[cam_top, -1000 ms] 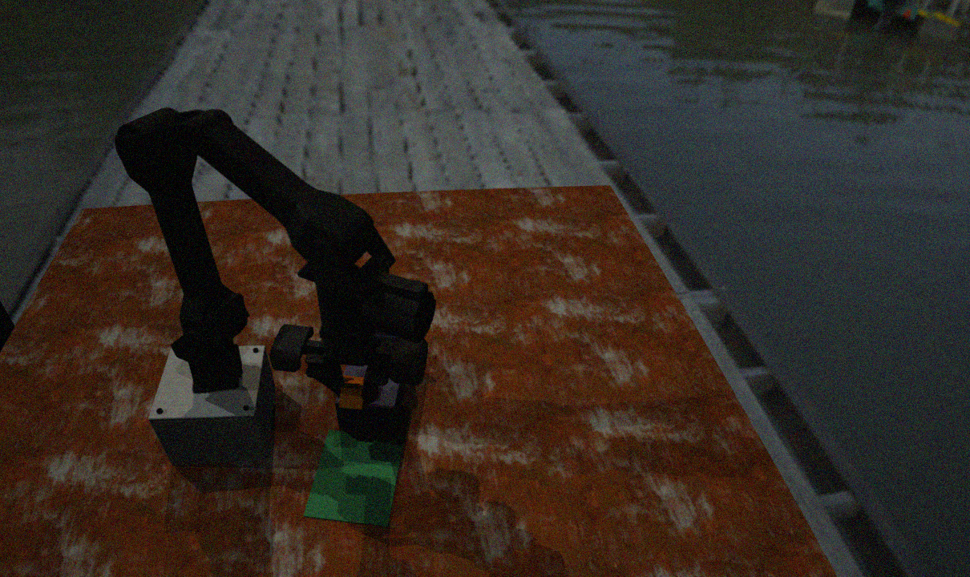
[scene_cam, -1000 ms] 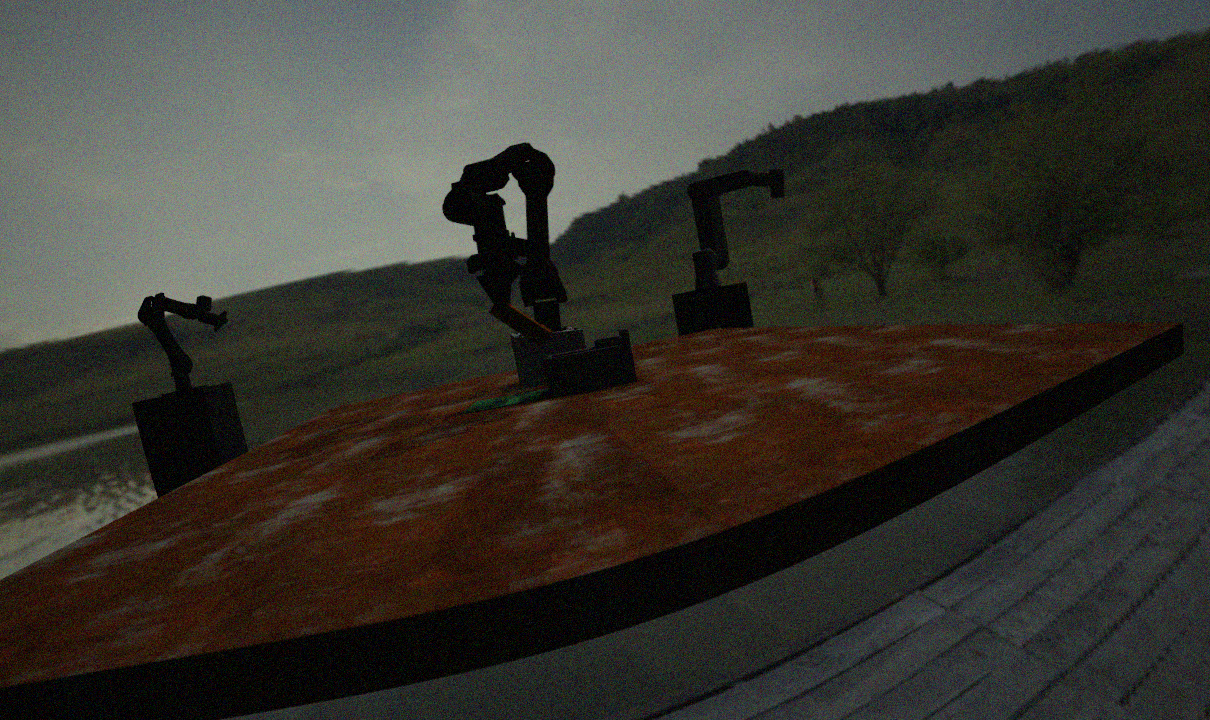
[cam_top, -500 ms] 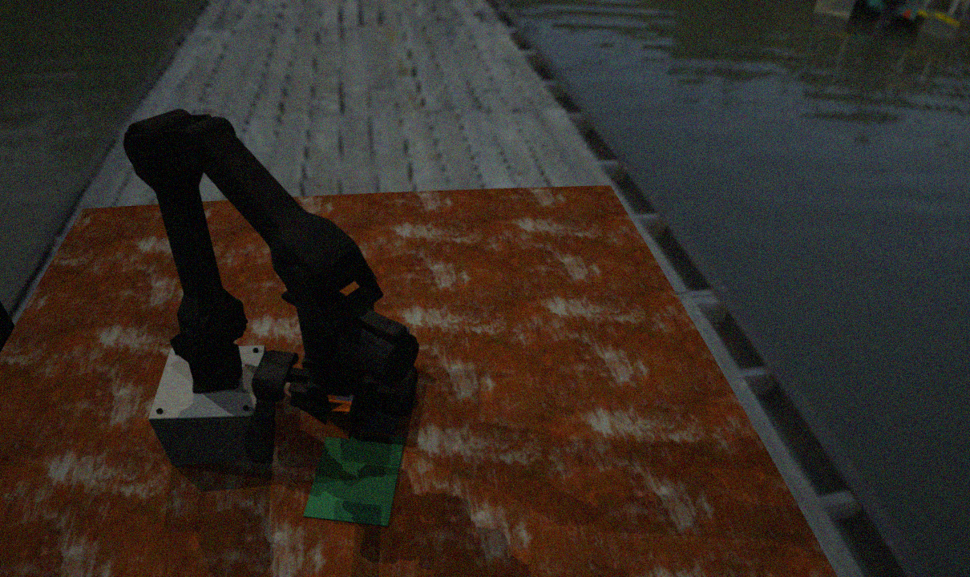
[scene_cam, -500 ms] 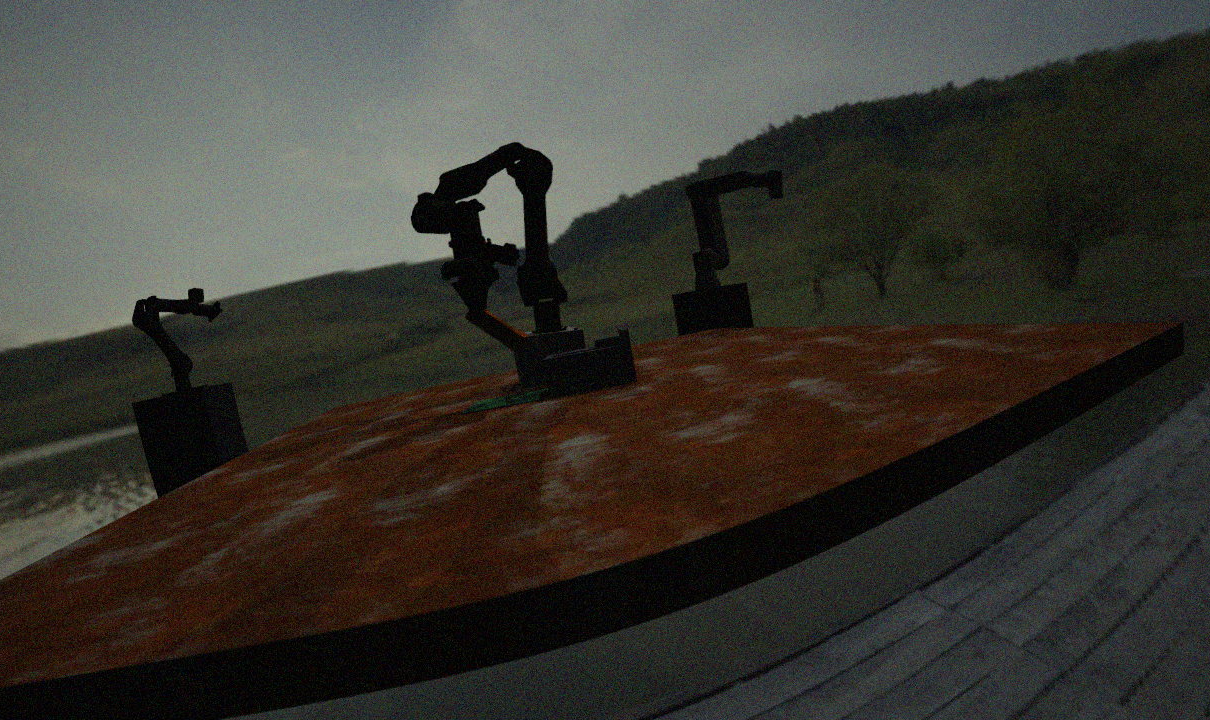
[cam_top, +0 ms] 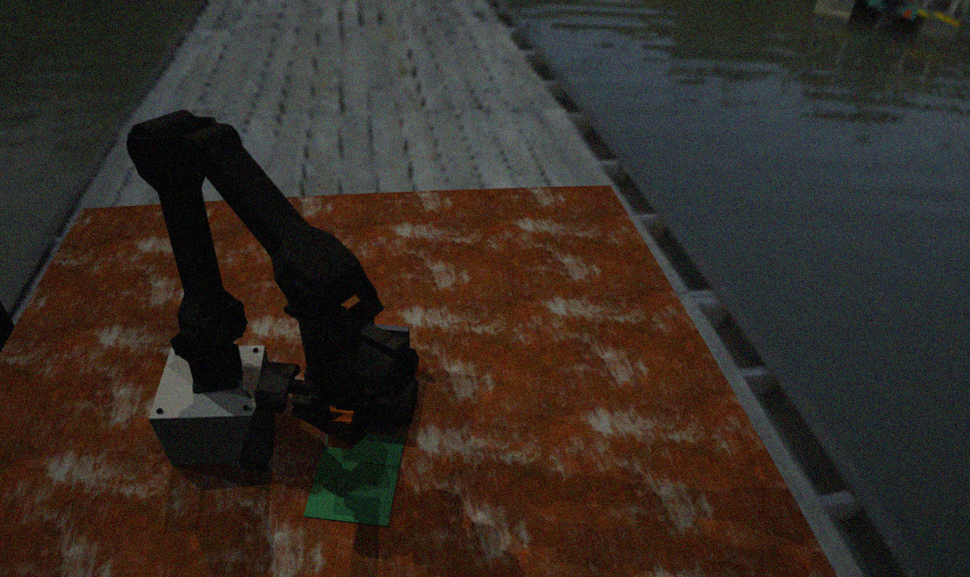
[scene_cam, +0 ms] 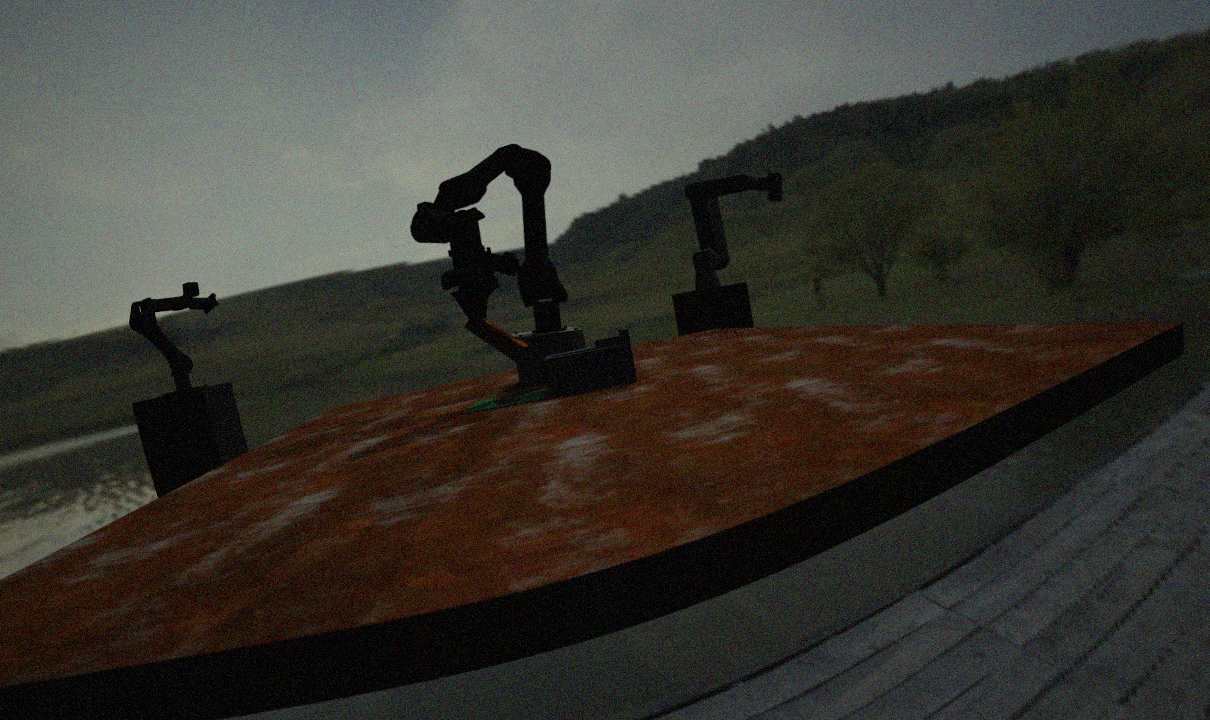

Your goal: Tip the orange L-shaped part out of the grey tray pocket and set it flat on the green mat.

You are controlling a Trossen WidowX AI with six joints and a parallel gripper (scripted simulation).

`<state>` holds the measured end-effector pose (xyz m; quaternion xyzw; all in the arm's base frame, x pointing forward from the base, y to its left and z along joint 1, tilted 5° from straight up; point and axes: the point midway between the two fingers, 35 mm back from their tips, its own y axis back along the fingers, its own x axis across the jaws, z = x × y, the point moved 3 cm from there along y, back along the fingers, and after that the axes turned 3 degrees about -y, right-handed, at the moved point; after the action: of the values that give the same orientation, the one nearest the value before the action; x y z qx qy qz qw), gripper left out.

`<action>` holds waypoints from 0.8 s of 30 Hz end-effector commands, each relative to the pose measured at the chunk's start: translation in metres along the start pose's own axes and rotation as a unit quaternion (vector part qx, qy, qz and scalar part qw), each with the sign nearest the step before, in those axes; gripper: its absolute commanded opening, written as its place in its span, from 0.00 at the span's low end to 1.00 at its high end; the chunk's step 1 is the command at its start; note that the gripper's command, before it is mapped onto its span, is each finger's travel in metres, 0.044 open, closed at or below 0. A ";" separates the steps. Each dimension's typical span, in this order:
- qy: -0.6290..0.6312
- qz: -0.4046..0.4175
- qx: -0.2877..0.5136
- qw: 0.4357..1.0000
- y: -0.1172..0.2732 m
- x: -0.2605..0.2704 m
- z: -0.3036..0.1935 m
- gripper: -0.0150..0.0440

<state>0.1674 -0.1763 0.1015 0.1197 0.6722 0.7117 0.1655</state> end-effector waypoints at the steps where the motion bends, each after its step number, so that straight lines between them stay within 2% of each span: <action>1: 0.001 0.001 0.000 1.000 -0.007 0.000 0.000 0.25; 24: 0.001 0.001 -0.001 1.000 -0.043 0.001 0.000 0.25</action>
<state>0.1701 -0.1748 0.0646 0.1172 0.6727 0.7122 0.1631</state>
